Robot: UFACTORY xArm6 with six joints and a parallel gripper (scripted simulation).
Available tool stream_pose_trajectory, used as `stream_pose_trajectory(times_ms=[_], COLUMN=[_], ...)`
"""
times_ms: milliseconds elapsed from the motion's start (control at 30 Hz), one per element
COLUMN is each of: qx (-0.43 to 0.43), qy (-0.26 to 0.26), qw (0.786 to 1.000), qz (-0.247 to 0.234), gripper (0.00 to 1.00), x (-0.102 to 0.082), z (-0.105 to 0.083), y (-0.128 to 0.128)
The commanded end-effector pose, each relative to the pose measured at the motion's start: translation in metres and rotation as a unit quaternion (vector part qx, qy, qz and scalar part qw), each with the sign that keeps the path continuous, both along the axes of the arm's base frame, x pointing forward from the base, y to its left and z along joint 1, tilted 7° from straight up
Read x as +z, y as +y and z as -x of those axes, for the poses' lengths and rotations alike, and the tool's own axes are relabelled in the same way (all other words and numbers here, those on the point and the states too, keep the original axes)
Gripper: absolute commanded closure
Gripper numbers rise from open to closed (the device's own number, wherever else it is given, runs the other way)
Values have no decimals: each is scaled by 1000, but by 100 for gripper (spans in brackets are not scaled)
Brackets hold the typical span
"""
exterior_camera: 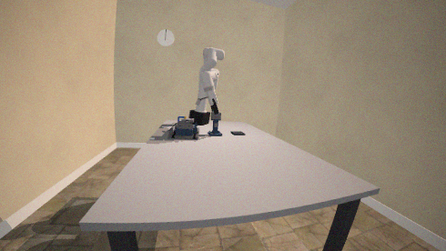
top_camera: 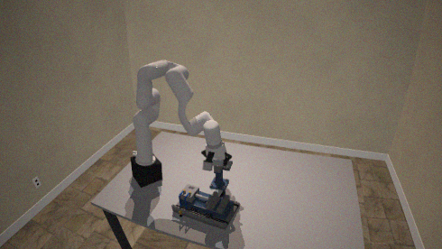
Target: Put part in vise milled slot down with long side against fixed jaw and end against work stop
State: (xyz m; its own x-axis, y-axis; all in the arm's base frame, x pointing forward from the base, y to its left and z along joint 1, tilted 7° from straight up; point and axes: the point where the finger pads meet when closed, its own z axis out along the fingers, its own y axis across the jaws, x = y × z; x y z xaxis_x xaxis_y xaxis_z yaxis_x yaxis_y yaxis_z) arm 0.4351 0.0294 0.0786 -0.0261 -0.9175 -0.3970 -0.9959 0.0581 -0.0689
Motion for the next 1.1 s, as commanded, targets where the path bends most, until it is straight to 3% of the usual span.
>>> stream_pose_trajectory(times_ms=[0,1067], qx=[2,12], qy=[-3,-11], qw=[1000,987], qz=[-23,-159], gripper=[11,11], x=[1,-1], z=[-1,-1], y=[-1,-3])
